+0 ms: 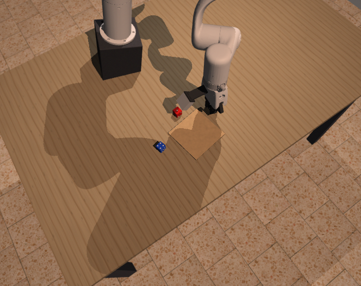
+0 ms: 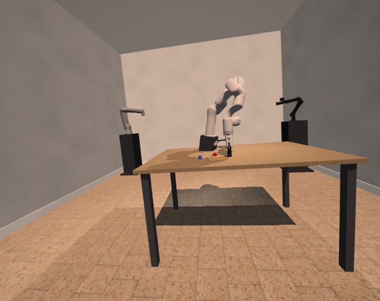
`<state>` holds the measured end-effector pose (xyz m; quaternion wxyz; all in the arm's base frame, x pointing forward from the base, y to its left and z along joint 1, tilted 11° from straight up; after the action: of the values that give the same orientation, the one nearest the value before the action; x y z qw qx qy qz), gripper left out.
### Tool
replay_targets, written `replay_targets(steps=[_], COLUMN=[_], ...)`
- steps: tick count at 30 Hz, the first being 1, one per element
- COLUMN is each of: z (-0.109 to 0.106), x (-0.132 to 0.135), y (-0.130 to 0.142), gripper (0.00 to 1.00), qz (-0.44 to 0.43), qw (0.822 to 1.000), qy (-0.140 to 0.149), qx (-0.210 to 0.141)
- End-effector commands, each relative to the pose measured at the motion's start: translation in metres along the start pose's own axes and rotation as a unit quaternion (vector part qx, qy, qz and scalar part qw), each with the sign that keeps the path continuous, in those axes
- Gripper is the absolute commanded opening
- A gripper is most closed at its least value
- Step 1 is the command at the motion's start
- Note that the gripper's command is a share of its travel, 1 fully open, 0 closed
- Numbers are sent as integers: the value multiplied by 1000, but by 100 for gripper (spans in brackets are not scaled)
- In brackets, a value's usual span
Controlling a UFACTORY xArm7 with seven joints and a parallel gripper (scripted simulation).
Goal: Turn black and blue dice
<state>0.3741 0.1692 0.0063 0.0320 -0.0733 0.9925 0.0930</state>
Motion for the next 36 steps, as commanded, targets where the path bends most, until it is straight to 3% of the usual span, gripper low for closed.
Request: replay_targets(steps=[1, 12, 22, 24, 30, 36], z=[-1, -5, -72, -72, -98, -101], x=[-1, -1, -1, -1, -1, -1], y=[0, 0, 0, 0, 0, 0], gripper=[21, 21, 21, 21, 21, 21], qz=[0, 0, 0, 0, 0, 0], qw=[1000, 1000, 1000, 1000, 1000, 1000], qy=[-1, -1, -1, -1, -1, -1], qx=[0, 0, 0, 0, 0, 0])
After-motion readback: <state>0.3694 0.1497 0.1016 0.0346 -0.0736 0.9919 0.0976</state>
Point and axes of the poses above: the point where the finger pads meet when closed, its own z axis out along the fingers, its own x axis across the jaws, y = z × x, the point moved 8 cm from there along -z, back along the fingers, and after that the axes turned 12 degrees about -z, right-handed, at the moved point
